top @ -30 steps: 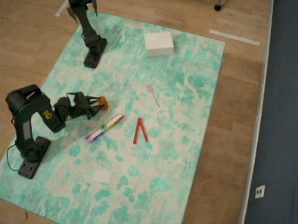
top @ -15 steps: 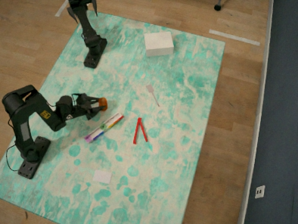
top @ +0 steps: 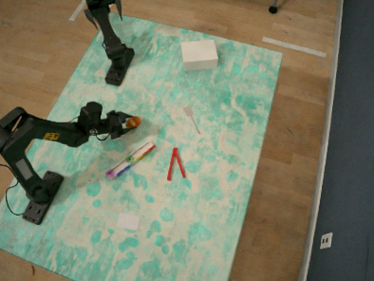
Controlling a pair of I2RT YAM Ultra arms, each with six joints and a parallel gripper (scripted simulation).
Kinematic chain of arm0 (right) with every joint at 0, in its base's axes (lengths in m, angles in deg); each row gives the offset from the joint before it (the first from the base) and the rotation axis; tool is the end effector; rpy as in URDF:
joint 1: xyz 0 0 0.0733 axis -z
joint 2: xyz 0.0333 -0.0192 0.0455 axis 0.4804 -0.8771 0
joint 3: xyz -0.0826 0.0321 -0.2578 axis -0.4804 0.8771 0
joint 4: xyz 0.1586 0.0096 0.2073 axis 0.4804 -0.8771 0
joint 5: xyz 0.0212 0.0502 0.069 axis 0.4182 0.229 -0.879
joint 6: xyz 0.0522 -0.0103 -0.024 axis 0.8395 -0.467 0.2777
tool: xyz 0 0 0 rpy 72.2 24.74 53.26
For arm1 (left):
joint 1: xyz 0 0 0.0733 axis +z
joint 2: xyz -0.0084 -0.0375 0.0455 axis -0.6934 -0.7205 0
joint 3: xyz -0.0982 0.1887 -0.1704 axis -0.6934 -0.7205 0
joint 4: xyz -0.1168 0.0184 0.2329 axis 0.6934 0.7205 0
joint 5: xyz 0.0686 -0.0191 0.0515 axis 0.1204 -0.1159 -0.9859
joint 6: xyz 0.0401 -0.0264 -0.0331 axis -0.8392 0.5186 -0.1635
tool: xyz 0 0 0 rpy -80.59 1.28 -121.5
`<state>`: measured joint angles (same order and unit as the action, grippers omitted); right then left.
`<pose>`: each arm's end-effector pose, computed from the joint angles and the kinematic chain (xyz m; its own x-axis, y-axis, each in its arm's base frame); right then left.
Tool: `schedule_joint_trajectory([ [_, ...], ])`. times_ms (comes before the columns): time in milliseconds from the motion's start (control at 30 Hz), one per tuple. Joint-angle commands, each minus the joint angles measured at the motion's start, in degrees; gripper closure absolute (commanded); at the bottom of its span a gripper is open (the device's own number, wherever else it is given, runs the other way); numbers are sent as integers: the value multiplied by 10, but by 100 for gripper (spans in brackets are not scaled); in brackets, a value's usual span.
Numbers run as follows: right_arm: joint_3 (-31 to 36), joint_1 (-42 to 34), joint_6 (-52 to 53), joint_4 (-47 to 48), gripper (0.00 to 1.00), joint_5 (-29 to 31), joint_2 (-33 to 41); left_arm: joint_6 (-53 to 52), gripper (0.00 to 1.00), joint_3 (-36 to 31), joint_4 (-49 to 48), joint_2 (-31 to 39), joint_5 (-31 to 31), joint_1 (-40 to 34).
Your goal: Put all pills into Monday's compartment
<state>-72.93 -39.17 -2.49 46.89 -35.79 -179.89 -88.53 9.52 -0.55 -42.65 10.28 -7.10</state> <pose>0.1344 0.2979 0.1208 -0.6322 -0.0094 -0.7748 -0.4911 0.7783 0.3913 -0.0575 0.0748 0.3341 -0.2208 0.3239 -0.9200 0.7667 0.6407 0.0416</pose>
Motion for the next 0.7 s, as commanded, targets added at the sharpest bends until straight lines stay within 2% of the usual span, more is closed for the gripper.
schedule_joint_trajectory([
  [0, -42, -10, 93, -135, 64, 15, 28, -3, 0, 4, -8, -13, 0, 2],
  [333, -127, -19, 301, -386, 64, 43, 61, -3, 0, 4, -8, -13, 0, 2],
  [400, -127, -19, 301, -386, 64, 43, 61, -3, 0, 4, -8, -13, 0, 2],
  [433, -149, -18, 329, -431, 64, 44, 58, -3, 0, 4, -8, -13, 0, 2],
  [667, -199, -18, 415, -541, 64, 55, 56, -3, 0, 4, -8, -13, 0, 2],
])
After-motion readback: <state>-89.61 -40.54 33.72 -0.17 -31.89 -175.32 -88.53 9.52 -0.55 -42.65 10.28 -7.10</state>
